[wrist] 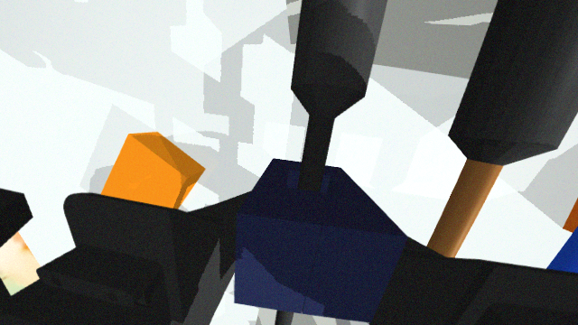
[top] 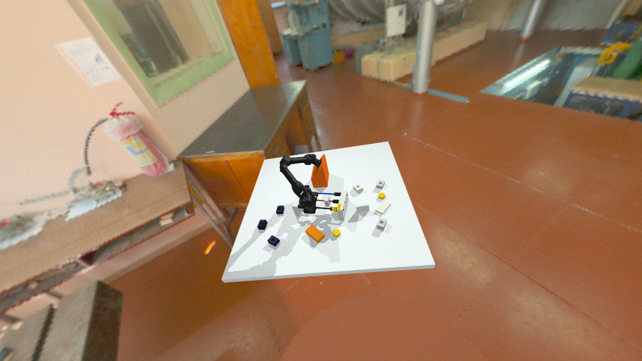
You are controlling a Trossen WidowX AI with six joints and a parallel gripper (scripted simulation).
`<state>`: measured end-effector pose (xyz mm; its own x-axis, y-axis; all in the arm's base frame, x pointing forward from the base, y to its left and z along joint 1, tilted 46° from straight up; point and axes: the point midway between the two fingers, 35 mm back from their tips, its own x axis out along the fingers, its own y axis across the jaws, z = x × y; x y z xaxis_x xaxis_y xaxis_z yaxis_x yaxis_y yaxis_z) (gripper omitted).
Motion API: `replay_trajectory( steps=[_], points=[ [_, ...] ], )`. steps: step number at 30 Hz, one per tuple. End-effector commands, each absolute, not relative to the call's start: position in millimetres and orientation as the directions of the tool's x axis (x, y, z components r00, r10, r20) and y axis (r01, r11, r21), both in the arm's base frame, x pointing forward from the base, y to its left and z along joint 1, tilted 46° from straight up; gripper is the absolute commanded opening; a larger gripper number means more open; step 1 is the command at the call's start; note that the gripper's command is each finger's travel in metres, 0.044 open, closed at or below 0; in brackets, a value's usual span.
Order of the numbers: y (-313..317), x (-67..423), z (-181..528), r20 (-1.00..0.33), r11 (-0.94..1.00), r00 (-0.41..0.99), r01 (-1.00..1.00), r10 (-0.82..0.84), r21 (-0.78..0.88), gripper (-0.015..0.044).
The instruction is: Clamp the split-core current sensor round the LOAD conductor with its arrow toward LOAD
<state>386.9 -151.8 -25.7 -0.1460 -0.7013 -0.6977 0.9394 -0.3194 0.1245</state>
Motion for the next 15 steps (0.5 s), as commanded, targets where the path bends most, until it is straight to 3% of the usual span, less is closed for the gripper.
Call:
replay_trajectory(
  steps=[1, 11, 15],
  points=[
    [-151.8, 389.0, -25.1, -0.703, -0.333, -0.158, 0.935, -0.694, 0.119, 0.0000],
    [-155.3, 388.2, -28.4, -0.701, -0.332, -0.158, 0.936, -0.695, 0.119, 0.0000],
    [-152.6, 388.6, -25.9, -0.700, -0.330, -0.157, 0.936, -0.696, 0.118, 0.0105]
  ],
)
